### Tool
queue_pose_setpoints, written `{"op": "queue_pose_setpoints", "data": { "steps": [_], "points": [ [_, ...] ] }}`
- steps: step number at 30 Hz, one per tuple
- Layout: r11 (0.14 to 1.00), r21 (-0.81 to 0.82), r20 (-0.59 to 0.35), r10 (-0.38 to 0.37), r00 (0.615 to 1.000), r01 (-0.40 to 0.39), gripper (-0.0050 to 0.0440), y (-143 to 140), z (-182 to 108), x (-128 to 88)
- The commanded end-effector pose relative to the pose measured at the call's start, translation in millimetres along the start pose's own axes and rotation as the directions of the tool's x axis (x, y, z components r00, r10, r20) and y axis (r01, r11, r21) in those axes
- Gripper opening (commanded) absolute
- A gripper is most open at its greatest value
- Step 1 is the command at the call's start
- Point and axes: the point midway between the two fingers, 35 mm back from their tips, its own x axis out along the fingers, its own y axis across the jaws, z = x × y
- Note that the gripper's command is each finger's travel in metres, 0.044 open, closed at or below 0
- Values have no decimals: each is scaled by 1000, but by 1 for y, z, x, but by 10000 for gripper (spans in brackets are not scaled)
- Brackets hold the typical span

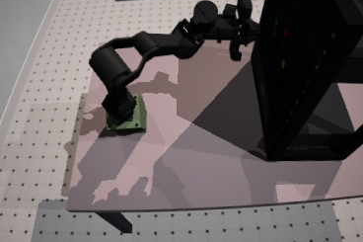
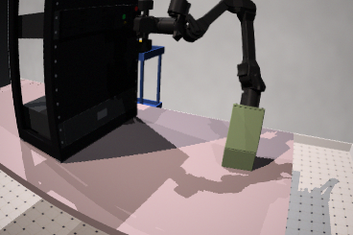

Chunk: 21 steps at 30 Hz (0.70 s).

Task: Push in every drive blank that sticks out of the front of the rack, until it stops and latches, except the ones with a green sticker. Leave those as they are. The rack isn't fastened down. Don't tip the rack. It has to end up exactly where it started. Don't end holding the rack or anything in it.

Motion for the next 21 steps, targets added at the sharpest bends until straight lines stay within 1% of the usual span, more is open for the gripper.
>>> {"op": "queue_pose_setpoints", "data": {
  "steps": [1,6,21],
  "points": [
    [1000,20,-6,-21,1000,22,0,-11,-4,3],
    [1000,20,-6,-21,1000,22,0,-12,-6,10],
    [1000,20,-6,-21,1000,22,0,-12,-6,10]
  ]
}}
